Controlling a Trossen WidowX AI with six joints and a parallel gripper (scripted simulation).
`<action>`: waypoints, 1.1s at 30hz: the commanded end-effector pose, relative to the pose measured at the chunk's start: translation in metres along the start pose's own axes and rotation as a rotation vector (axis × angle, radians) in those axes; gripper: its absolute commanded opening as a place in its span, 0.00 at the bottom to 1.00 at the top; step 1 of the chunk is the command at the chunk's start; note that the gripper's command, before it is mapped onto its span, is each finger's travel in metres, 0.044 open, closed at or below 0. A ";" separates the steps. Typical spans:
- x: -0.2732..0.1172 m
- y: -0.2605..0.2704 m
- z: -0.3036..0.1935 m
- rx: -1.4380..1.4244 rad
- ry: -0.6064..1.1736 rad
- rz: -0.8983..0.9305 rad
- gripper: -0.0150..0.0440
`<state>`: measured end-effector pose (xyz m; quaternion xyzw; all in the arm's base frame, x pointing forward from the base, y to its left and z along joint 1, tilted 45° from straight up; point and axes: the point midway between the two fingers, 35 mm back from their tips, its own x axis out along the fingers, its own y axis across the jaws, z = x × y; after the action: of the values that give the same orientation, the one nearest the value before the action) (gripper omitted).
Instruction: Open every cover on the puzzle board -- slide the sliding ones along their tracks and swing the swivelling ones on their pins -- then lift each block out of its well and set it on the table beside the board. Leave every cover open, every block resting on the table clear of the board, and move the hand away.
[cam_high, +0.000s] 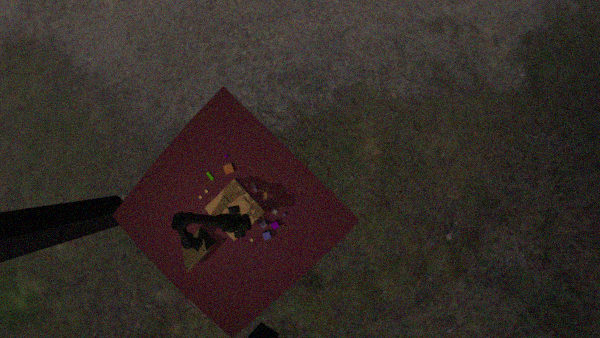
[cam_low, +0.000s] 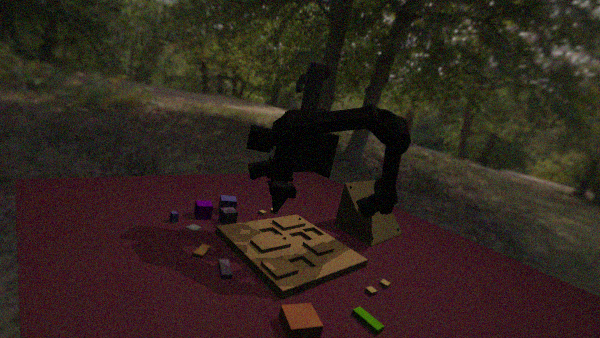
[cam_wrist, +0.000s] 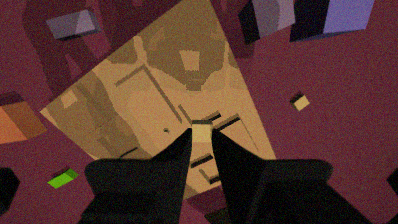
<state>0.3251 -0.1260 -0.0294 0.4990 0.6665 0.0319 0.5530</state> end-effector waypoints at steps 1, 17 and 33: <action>-0.017 0.000 0.000 -0.821 -0.002 -0.012 0.39; -0.025 -0.014 0.001 -1.206 0.000 -0.018 0.39; -0.032 -0.077 -0.001 -1.200 -0.001 -0.039 0.39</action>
<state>0.2800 -0.1832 -0.0458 0.0870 0.5391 0.3901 0.7414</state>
